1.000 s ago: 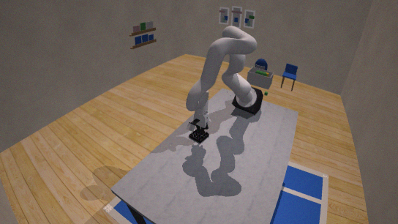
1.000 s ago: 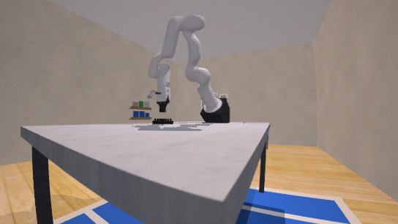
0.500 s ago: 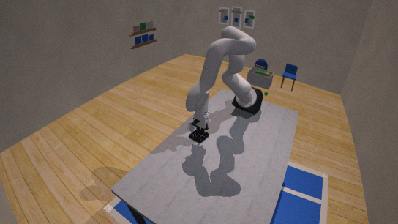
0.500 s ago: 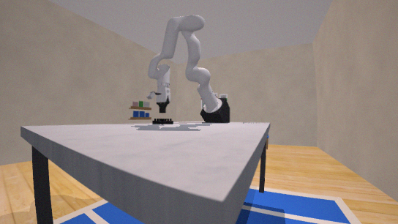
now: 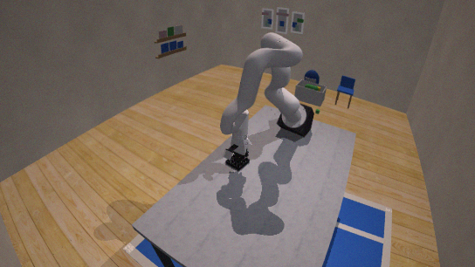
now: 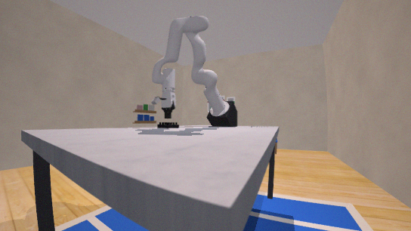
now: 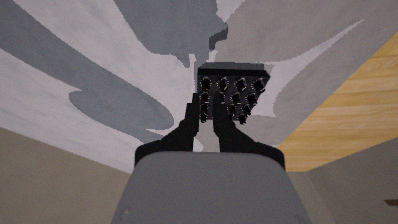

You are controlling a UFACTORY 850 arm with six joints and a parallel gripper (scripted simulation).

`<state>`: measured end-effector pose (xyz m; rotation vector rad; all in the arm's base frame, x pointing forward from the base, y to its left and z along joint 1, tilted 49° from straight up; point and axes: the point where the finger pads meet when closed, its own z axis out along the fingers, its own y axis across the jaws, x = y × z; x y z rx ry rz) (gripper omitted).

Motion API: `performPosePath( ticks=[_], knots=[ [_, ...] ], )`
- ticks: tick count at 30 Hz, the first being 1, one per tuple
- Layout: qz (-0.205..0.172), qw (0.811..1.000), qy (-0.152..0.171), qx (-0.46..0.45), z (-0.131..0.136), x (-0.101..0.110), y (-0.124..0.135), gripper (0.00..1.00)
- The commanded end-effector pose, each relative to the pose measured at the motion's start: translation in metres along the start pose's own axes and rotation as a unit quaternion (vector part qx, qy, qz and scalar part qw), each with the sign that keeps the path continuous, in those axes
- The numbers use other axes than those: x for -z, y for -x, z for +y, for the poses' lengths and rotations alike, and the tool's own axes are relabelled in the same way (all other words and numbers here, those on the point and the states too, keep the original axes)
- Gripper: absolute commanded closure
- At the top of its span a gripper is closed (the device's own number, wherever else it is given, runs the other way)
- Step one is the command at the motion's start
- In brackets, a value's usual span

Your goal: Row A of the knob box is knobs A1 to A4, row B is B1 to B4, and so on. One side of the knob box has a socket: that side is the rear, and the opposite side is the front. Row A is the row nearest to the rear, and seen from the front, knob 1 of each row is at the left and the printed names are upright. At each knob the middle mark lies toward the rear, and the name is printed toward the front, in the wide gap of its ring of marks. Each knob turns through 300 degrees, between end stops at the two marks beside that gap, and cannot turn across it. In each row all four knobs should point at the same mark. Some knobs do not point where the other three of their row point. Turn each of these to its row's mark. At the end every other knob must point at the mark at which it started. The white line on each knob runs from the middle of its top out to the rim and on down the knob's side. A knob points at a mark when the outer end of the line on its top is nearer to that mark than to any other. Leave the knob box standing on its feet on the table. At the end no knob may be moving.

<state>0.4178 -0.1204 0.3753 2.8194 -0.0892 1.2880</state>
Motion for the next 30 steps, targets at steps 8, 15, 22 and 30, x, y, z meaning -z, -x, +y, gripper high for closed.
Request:
performPosePath(
  ticks=[8,15,22,30],
  knots=[
    [0.003,1.000,0.001,0.000,0.000,-0.013,-0.001,0.81],
    [0.003,1.000,0.001,0.000,0.000,-0.019,-0.001,0.81],
    [0.003,1.000,0.001,0.000,0.000,-0.021,-0.001,0.81],
    [0.003,1.000,0.001,0.000,0.000,-0.022,-0.001,0.81]
  ],
)
